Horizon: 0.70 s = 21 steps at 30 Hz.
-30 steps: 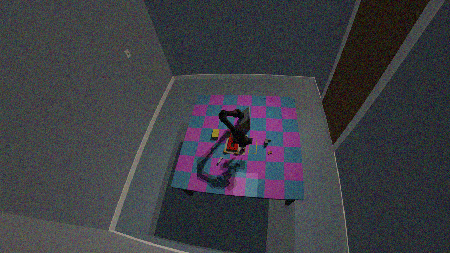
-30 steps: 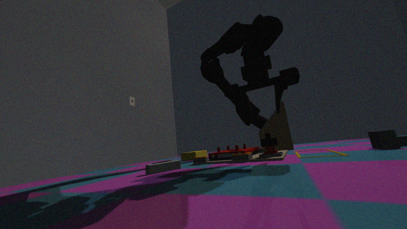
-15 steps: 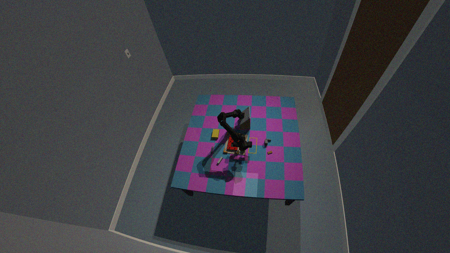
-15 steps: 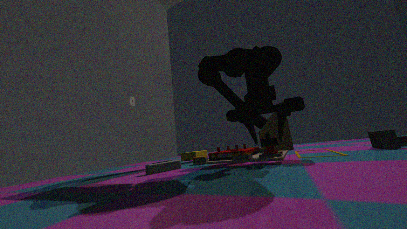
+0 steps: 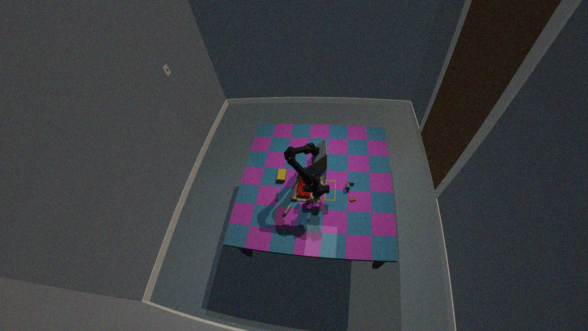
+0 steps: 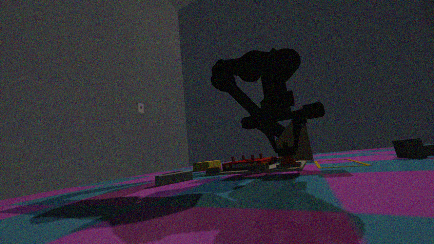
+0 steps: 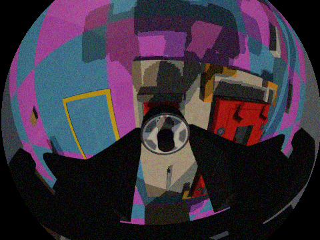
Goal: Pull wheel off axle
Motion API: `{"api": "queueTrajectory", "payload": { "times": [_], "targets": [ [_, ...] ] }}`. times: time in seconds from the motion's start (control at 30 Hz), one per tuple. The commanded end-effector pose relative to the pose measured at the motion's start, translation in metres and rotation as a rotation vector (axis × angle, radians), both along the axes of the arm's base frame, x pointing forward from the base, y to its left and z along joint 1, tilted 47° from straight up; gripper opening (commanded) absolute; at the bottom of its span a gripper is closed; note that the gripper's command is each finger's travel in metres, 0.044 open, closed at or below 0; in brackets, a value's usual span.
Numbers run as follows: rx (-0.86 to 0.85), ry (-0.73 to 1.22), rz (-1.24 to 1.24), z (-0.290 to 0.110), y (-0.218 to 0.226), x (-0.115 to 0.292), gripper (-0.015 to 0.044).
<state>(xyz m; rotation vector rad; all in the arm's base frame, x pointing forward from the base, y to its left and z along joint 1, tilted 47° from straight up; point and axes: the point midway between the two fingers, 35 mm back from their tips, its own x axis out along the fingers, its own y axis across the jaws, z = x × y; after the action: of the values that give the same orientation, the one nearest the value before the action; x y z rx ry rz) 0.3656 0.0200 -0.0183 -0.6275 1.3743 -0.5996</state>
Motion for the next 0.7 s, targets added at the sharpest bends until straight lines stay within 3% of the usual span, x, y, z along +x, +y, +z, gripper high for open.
{"api": "queueTrajectory", "payload": {
  "times": [0.0,0.67],
  "targets": [
    [0.000,-0.003,-0.001,0.0010,0.0010,0.0001,0.0000],
    [0.000,-0.003,0.001,0.0054,0.0059,-0.0004,0.0000]
  ]
}}
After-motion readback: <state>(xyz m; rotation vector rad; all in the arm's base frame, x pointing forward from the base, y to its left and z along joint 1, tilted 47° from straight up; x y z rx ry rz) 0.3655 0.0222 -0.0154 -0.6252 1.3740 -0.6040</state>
